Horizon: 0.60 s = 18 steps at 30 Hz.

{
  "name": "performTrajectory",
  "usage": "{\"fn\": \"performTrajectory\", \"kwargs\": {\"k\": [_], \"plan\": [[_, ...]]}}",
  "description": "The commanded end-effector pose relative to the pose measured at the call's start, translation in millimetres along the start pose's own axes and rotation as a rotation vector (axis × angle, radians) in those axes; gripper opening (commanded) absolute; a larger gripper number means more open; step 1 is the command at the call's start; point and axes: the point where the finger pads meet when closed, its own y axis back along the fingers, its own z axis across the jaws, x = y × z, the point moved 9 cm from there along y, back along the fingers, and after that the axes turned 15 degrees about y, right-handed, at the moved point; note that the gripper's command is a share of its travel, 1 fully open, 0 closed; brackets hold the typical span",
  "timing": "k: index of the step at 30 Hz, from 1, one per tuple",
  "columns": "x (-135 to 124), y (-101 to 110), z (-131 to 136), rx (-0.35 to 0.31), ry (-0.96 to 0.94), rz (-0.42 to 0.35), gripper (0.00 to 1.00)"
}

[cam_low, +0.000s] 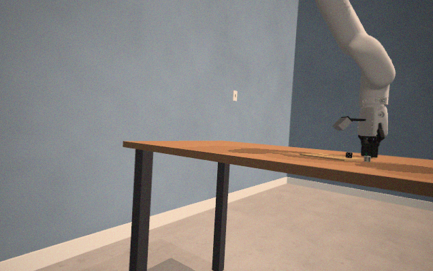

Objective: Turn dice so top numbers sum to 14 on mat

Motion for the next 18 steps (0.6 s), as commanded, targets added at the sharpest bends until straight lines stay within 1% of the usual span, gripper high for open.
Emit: {"fn": "performTrajectory", "kwargs": {"k": [1,9,10,18], "plan": [[0.1,0.2,0.2,-0.001,0.000,0.000,0.31],[0.1,0.2,0.2,-0.001,0.000,0.000,0.31],[0.1,0.2,0.2,-0.001,0.000,0.000,0.11],[0.1,0.2,0.2,-0.001,0.000,0.000,0.11]]}}
